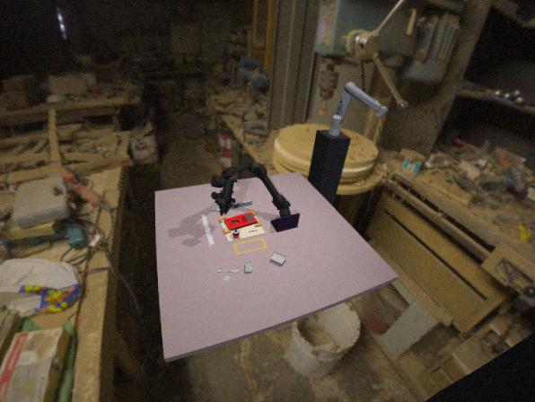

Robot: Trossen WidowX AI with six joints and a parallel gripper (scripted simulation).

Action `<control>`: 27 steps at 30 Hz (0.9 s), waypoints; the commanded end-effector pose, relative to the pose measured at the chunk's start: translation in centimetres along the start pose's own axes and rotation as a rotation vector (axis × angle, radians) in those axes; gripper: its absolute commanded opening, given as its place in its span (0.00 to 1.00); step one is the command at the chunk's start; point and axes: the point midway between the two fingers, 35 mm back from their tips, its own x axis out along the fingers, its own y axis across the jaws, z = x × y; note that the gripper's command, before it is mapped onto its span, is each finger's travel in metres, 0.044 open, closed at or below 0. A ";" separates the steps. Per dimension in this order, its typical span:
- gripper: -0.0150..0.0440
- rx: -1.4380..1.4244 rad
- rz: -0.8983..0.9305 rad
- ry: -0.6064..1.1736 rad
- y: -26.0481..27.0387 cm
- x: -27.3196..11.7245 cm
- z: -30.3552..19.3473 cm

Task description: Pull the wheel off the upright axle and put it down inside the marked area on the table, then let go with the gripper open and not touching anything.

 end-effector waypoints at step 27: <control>0.76 -0.625 -0.514 0.161 -4.3 5.7 -7.0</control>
